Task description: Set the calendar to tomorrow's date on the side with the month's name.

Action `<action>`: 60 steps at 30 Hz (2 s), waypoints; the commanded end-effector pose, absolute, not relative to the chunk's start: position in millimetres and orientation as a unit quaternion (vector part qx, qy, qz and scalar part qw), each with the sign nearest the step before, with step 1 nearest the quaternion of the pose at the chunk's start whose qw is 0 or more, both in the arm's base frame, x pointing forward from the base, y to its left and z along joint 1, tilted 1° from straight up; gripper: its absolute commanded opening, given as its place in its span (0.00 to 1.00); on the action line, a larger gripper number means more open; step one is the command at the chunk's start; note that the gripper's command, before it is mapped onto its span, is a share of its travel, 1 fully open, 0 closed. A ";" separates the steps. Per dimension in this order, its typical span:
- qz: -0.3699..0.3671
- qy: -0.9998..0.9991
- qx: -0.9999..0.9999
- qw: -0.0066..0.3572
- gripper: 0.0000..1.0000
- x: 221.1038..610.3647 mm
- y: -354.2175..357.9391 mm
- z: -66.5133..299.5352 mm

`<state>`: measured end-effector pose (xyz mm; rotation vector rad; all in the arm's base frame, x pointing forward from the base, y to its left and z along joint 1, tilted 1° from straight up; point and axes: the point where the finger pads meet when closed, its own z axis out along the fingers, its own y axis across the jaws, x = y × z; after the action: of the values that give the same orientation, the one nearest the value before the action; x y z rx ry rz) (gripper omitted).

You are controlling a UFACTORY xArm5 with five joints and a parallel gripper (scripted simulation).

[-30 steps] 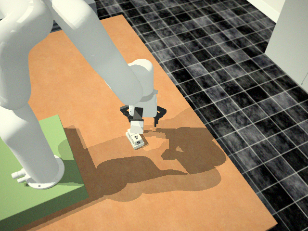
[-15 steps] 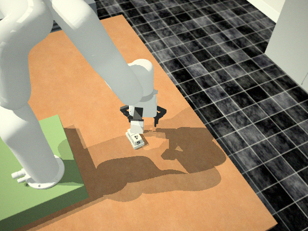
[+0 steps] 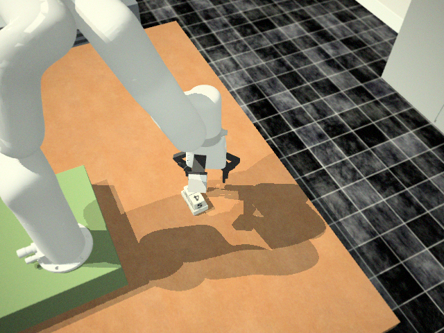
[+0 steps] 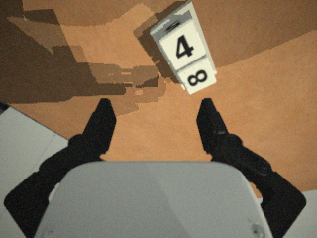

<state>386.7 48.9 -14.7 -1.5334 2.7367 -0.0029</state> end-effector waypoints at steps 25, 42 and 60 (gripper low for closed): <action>-0.002 0.872 -0.489 0.004 1.00 387.9 49.1 -13.8; -0.001 0.912 -0.409 0.004 1.00 389.3 54.7 -14.2; 0.000 0.966 -0.257 0.004 1.00 393.5 73.9 -15.6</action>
<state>391.1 69.0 -16.2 -1.0201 2.9658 -0.0013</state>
